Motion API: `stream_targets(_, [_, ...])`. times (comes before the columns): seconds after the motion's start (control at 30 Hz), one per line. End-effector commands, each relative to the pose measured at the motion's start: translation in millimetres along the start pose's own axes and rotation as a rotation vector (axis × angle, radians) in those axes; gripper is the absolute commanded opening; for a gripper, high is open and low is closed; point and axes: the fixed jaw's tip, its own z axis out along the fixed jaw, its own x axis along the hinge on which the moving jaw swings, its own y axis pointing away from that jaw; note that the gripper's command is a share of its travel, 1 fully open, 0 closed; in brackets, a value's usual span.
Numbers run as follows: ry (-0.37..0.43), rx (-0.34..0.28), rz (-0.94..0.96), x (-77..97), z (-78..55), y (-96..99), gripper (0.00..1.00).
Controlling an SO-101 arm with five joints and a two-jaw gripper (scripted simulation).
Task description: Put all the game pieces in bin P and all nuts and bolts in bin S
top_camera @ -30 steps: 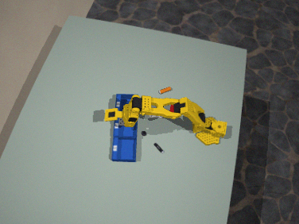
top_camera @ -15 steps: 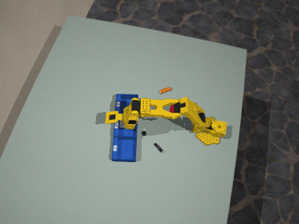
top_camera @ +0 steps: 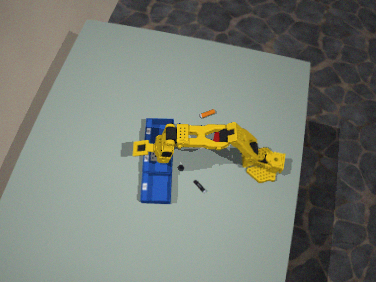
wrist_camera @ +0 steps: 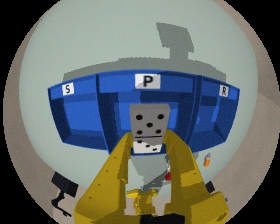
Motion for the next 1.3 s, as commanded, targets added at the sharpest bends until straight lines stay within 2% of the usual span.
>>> stream_targets(0.0, [-0.08,-0.005,0.002,-9.9,-13.9,2.5,0.0])
stream_targets(0.63, [-0.08,-0.005,0.002,-6.9,2.3,2.4,0.0])
stream_targets(0.83, [-0.08,-0.005,0.002,-6.8,2.7,2.4,0.0])
stream_targets(0.87, [-0.106,-0.005,0.002,-8.0,-2.3,2.4,0.0])
stream_targets(1.27, [-0.106,-0.005,0.002,-8.0,-2.3,2.4,0.0])
